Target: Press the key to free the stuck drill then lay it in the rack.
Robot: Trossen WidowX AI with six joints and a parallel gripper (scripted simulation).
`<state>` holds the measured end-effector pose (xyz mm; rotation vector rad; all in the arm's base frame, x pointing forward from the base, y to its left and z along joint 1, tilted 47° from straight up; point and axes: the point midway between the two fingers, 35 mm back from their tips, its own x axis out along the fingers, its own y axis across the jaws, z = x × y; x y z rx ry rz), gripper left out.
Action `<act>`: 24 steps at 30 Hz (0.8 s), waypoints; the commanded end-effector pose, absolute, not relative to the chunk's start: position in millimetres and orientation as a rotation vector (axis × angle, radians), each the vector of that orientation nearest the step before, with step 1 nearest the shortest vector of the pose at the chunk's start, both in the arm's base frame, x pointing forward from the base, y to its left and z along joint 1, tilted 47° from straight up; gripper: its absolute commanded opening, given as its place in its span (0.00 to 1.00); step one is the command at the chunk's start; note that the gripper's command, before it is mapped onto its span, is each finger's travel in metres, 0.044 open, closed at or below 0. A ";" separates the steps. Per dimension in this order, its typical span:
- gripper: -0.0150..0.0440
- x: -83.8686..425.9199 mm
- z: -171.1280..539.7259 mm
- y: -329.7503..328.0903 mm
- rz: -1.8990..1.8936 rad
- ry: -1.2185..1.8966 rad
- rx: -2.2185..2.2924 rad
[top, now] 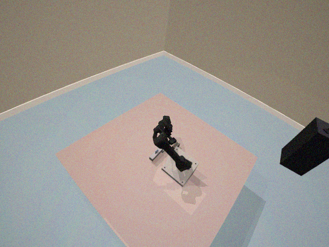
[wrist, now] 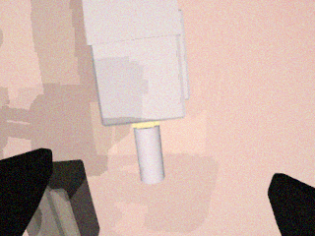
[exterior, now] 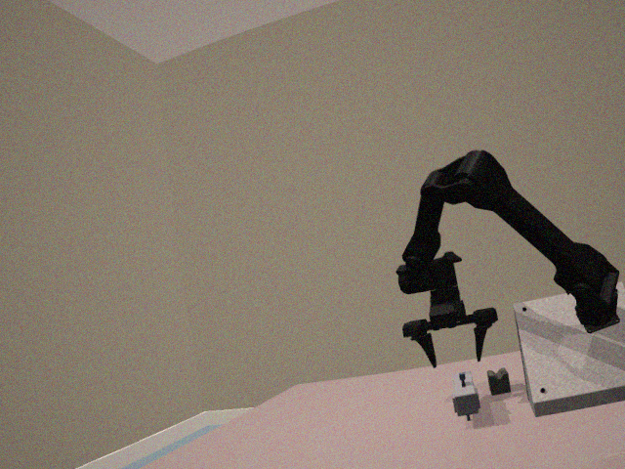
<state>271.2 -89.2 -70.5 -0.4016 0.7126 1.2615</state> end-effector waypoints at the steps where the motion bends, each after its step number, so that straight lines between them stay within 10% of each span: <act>1: 1.00 265.5 -98.7 -94.0 1.347 0.574 -0.597; 24: 1.00 267.0 -102.4 -87.9 1.347 0.575 -0.597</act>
